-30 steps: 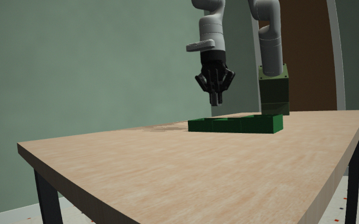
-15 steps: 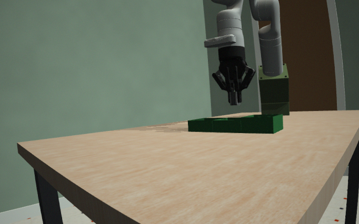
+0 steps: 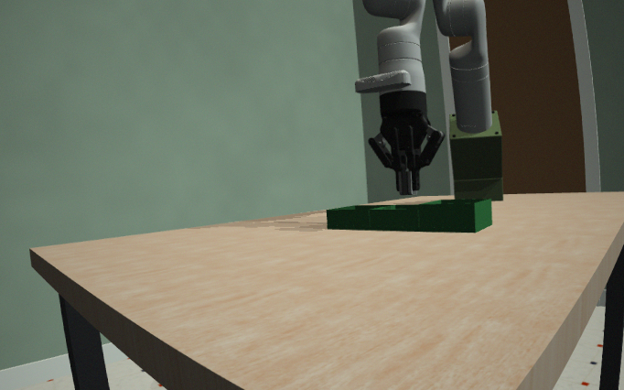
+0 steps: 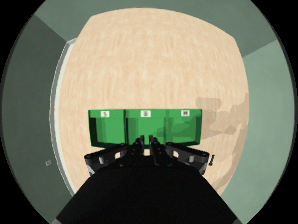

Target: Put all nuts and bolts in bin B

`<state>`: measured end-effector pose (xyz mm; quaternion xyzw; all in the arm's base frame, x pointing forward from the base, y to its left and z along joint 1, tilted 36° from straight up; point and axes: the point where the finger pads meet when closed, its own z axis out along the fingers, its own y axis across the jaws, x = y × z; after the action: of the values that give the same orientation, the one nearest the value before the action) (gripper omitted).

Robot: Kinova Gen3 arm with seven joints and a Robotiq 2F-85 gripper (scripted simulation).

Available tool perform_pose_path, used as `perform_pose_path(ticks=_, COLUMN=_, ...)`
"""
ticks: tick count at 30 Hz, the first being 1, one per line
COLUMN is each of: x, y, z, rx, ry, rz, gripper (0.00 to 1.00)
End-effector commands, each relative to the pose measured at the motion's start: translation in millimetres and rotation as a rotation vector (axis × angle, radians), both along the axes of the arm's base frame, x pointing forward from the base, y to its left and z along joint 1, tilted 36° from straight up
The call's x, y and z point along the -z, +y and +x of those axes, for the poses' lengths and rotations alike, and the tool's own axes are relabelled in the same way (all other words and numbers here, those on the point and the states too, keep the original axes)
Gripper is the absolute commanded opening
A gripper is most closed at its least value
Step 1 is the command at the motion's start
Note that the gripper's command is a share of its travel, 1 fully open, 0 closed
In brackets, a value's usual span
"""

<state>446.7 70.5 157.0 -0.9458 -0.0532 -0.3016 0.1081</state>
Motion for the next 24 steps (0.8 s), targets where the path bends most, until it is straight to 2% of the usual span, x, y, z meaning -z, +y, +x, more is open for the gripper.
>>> perform_pose_path(ticks=1, x=13.0, y=6, z=0.5, rx=-0.010, ry=0.014, rz=-0.003, gripper=0.09)
perform_pose_path(ticks=11, x=29.4, y=11, z=11.7, rx=-0.010, ry=0.014, rz=-0.003, gripper=0.09)
perform_pose_path(ticks=24, x=29.4, y=11, z=11.6, rx=-0.010, ry=0.014, rz=-0.003, gripper=0.09)
